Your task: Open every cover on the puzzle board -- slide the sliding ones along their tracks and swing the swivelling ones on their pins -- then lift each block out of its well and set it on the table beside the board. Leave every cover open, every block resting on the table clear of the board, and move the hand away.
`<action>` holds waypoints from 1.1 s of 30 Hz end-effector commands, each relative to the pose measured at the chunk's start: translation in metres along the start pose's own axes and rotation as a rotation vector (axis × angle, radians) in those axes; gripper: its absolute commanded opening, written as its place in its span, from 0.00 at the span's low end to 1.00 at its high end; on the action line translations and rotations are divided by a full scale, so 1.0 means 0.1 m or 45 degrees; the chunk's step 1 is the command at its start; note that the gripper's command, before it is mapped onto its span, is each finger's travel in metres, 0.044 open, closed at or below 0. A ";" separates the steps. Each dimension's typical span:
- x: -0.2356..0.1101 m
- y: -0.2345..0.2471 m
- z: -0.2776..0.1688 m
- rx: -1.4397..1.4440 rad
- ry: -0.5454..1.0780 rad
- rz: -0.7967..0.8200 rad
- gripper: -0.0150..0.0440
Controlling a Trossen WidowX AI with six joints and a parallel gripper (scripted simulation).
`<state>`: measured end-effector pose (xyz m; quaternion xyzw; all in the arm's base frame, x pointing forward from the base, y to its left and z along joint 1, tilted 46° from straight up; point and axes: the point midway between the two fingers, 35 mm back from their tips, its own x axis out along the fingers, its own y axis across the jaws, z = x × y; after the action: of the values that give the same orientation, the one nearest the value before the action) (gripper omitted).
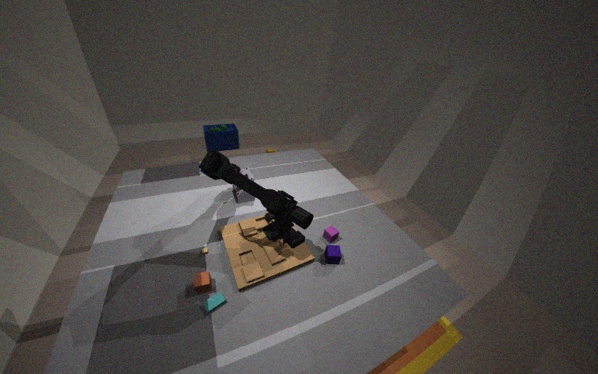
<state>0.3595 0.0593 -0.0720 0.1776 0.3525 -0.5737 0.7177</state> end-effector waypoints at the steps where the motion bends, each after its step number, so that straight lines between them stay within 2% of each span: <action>1: 0.00 0.00 0.00 0.001 0.000 0.000 0.39; 33: -0.37 0.00 -0.01 -0.005 0.000 -0.003 0.39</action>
<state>0.3555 0.0826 -0.0487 0.1724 0.3543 -0.5732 0.7185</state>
